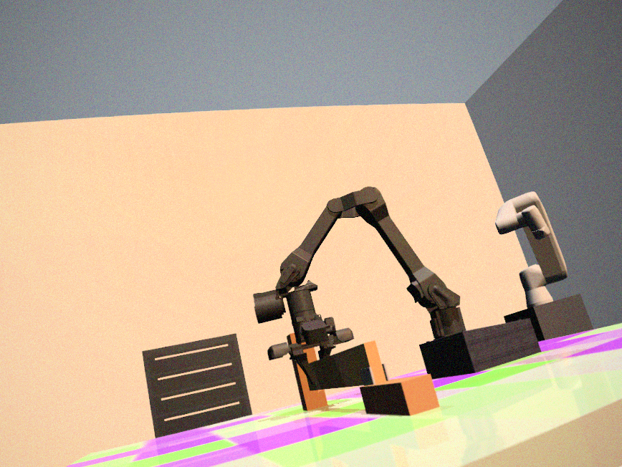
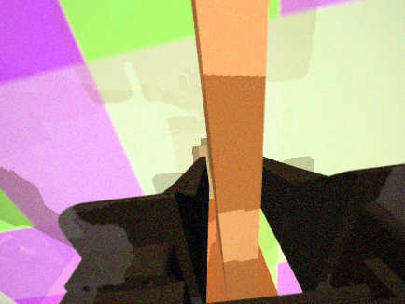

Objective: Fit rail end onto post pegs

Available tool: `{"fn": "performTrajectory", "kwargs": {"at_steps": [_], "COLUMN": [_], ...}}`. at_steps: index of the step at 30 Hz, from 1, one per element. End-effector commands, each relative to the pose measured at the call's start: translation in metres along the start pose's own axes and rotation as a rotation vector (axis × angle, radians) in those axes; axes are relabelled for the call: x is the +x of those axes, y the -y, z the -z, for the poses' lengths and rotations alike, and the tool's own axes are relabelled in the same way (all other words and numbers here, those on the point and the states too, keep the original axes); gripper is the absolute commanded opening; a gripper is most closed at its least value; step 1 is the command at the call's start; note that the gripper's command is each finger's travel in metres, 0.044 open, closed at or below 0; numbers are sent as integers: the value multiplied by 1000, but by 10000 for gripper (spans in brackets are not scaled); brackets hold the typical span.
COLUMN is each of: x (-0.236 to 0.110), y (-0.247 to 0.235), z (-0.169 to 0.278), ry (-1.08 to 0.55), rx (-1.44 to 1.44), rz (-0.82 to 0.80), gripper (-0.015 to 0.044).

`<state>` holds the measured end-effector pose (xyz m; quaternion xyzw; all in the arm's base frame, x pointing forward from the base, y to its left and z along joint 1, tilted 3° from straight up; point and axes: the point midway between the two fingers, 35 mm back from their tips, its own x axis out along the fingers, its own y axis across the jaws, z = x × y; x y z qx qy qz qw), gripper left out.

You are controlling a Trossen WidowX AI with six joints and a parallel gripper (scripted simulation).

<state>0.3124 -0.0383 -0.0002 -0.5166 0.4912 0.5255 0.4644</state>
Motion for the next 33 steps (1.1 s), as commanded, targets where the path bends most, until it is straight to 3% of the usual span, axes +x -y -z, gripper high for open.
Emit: {"fn": "performTrajectory", "kwargs": {"at_steps": [1, 10, 14, 19, 33], "x": [0, 0, -1, -30, -30], "y": [0, 0, 0, -1, -1], "z": [0, 0, -2, -31, -31], "ry": [0, 0, 0, -1, -1], "rx": [0, 0, 0, -3, -3], "rz": [0, 0, 0, 6, 6], "gripper": [210, 440, 440, 440, 440]}}
